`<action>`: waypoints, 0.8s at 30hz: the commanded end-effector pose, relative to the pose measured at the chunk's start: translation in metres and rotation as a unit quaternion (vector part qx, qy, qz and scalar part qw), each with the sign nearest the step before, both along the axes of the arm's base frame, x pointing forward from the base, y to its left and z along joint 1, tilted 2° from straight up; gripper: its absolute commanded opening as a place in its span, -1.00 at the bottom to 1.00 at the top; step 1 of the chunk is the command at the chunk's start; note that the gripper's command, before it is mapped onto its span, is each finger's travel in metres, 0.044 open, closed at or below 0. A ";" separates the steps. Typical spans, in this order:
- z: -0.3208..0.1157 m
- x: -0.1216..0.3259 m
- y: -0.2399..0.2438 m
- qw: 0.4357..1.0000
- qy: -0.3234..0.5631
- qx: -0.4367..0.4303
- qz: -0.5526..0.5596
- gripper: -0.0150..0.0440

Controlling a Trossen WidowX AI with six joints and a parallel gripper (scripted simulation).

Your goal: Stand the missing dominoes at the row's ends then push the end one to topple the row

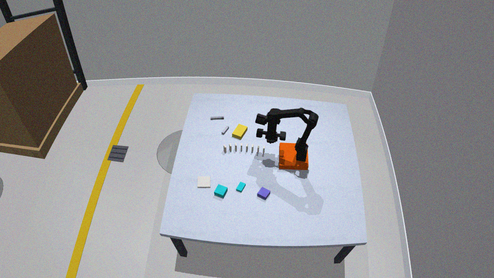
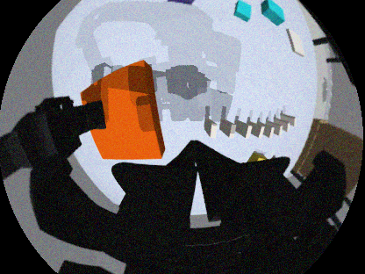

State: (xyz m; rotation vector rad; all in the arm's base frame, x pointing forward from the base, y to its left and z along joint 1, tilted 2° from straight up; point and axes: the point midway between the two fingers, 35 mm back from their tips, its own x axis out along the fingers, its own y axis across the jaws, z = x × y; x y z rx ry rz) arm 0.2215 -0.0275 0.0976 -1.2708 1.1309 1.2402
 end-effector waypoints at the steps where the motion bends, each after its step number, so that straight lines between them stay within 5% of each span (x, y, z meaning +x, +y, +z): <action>1: 0.000 0.000 -0.001 1.000 -0.002 -0.003 0.002 -0.49; 19: 0.000 0.000 -0.001 1.000 -0.002 -0.003 0.002 -0.49; 24: -0.057 0.004 -0.001 1.000 -0.002 -0.003 0.002 -0.49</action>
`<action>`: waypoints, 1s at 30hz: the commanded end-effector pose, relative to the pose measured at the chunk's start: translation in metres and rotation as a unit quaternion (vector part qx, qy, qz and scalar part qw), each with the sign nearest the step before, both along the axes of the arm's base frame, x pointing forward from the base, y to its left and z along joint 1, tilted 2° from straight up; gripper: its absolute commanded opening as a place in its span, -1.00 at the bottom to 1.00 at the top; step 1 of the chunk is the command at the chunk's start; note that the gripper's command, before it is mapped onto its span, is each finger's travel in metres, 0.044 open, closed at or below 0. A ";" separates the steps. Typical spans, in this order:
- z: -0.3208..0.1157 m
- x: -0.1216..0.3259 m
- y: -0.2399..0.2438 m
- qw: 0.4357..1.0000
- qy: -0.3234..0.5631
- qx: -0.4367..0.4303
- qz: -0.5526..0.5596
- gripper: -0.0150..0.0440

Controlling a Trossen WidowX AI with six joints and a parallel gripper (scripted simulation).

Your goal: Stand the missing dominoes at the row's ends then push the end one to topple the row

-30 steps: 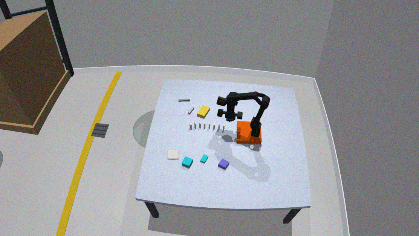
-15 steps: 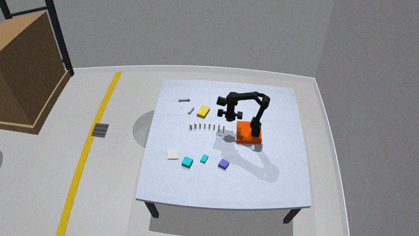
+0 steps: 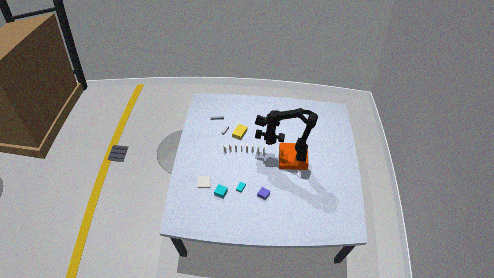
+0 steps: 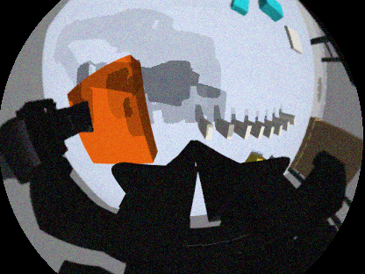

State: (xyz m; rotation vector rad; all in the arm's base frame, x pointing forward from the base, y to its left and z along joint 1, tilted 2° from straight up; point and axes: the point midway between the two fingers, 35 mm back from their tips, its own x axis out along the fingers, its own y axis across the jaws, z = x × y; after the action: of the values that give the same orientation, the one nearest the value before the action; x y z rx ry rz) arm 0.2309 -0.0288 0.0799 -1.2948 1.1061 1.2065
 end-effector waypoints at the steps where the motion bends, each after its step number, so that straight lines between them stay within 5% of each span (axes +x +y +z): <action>1: -0.052 -0.006 0.000 1.000 0.019 0.000 0.002 -0.49; 30: -0.059 0.029 0.003 1.000 0.018 0.000 0.002 -0.49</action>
State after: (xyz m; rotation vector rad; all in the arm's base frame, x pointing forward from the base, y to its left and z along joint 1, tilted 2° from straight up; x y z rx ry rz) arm 0.2558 -0.0258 0.0223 -1.2838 1.1177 1.2354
